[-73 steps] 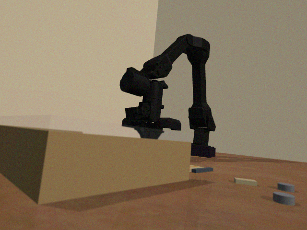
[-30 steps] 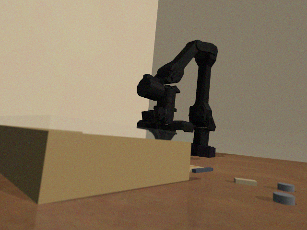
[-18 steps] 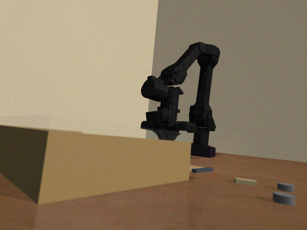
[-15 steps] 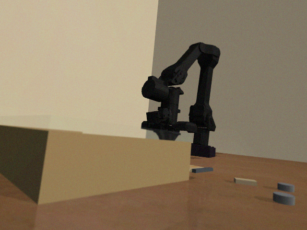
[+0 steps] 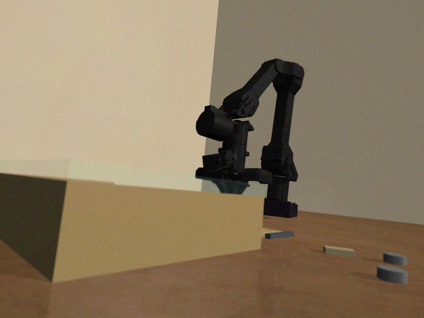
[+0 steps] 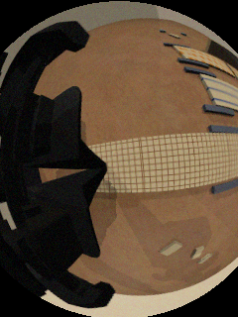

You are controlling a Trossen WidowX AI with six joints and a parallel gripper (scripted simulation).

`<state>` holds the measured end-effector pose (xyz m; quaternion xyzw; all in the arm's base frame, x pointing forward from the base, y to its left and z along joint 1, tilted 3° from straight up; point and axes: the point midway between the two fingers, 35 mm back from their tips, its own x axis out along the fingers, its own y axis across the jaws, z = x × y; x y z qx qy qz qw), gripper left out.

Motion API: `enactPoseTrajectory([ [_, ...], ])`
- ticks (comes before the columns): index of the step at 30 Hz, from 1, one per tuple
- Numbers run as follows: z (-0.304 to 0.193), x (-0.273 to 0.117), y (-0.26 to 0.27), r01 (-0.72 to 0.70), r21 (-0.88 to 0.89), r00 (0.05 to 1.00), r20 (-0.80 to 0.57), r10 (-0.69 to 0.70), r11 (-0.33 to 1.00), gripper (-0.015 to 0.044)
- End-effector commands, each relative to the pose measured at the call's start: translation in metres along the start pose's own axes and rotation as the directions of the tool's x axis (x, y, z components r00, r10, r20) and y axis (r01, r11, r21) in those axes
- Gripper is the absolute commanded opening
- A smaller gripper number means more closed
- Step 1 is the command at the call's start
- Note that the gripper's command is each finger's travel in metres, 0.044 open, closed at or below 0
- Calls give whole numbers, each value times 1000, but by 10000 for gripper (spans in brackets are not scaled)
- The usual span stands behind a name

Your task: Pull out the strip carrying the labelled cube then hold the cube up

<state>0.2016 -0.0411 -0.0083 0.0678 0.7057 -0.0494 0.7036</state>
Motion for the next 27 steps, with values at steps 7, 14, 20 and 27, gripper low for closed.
enactPoseTrajectory([
  [7,-8,4,-1,5,-5,1000,-27,-5,1000,0],
  [14,1,-9,0,1,-1,1000,-6,-1,1000,0],
  [20,2,-43,0,5,-5,1000,-26,-5,1000,0],
  [27,29,-43,1,9,180,1000,-23,-5,984,157],
])
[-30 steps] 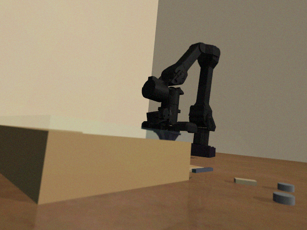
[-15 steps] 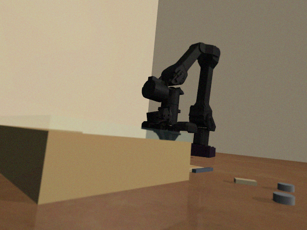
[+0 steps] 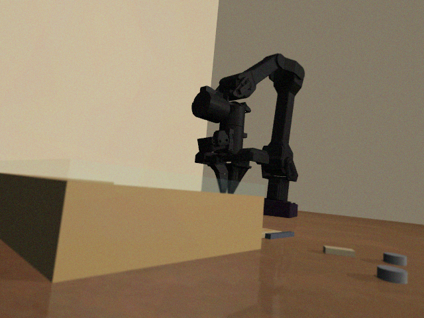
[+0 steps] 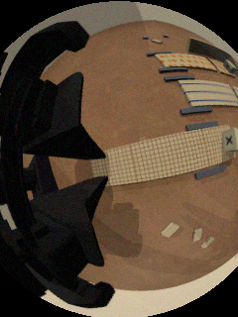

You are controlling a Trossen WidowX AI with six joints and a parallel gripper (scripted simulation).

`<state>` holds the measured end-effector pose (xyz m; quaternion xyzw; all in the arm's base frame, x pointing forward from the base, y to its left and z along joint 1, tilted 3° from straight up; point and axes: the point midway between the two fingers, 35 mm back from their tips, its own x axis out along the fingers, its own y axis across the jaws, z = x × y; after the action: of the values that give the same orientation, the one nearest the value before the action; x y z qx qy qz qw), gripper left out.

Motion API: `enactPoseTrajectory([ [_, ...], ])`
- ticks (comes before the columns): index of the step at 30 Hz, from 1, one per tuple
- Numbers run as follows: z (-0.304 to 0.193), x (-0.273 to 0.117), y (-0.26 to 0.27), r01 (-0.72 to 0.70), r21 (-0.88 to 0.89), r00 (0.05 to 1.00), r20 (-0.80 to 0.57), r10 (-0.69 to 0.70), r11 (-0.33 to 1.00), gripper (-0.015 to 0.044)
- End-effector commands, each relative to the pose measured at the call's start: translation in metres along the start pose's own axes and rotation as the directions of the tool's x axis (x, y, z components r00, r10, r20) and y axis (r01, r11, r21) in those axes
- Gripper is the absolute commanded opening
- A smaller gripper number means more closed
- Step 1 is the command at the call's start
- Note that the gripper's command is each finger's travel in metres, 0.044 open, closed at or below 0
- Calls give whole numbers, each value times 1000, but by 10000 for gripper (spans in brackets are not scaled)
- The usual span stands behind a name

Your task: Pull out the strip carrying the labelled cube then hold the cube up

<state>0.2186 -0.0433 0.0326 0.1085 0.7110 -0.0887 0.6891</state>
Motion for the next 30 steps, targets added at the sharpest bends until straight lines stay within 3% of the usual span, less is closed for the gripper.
enactPoseTrajectory([
  [1,15,-2,2,5,67,1000,4,-6,998,184],
  [11,53,-6,7,5,67,1000,8,-5,998,440],
  [30,125,-16,15,3,67,1000,15,-4,998,440],
])
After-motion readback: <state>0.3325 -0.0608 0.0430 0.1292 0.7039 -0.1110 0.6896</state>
